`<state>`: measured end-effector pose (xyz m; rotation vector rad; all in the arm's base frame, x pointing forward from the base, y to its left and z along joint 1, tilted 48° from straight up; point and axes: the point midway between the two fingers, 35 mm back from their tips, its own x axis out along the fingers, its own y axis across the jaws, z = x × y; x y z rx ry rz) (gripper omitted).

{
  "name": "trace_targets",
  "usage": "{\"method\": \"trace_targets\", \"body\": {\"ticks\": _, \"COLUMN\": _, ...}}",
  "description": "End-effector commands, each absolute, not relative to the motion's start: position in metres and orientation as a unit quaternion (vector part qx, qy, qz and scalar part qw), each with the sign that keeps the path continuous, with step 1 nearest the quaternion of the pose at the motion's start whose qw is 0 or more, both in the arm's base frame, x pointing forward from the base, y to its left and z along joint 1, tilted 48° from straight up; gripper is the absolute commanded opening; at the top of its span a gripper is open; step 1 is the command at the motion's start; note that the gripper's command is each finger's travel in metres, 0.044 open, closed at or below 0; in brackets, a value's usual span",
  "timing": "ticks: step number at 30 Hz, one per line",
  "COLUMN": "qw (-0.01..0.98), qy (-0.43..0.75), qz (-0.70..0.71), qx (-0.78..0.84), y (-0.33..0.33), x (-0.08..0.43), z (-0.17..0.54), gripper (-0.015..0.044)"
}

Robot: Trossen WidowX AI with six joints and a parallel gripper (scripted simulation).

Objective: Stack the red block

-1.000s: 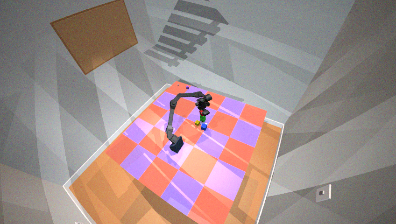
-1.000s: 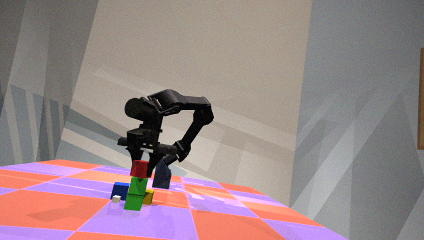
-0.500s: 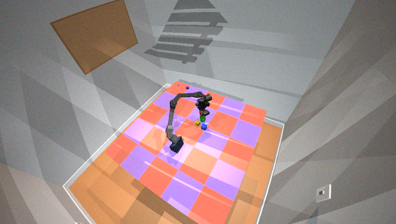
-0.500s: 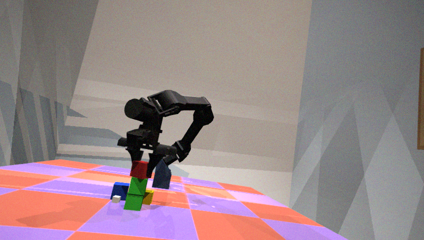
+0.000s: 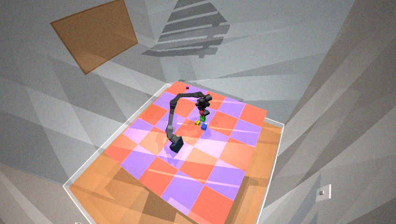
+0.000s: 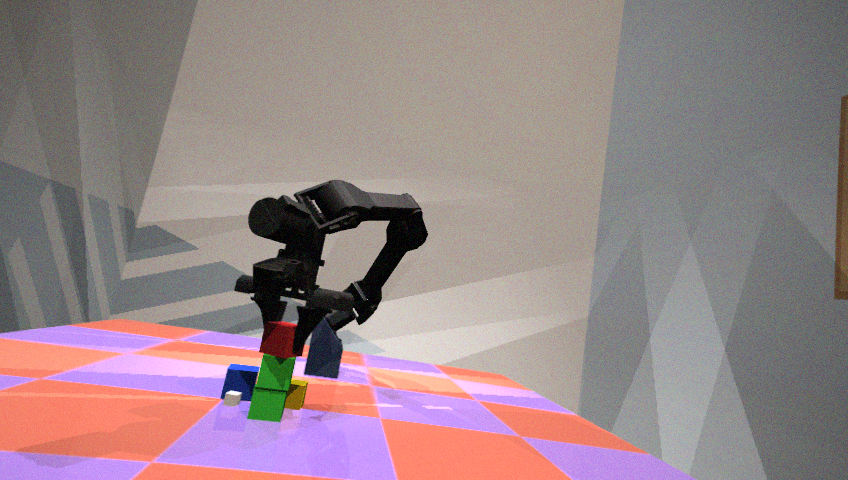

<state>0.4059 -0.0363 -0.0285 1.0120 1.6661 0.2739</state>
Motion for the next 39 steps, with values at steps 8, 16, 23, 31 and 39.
{"method": "trace_targets", "body": {"ticks": 8, "qw": 0.554, "qy": 0.705, "qz": 0.116, "qx": 0.427, "y": -0.0359, "x": 0.4064, "z": -0.0287, "gripper": 0.0236}}
{"method": "trace_targets", "body": {"ticks": 16, "qw": 0.554, "qy": 0.705, "qz": 0.116, "qx": 0.427, "y": -0.0359, "x": 0.4064, "z": -0.0287, "gripper": 0.0440}}
{"method": "trace_targets", "body": {"ticks": 23, "qw": 0.554, "qy": 0.705, "qz": 0.116, "qx": 0.427, "y": -0.0359, "x": 0.4064, "z": -0.0287, "gripper": 0.0440}}
{"method": "trace_targets", "body": {"ticks": 31, "qw": 0.554, "qy": 0.705, "qz": 0.116, "qx": 0.427, "y": -0.0359, "x": 0.4064, "z": -0.0287, "gripper": 0.0440}}
{"method": "trace_targets", "body": {"ticks": 39, "qw": 0.554, "qy": 0.705, "qz": 0.116, "qx": 0.427, "y": -0.0359, "x": 0.4064, "z": -0.0287, "gripper": 0.0440}}
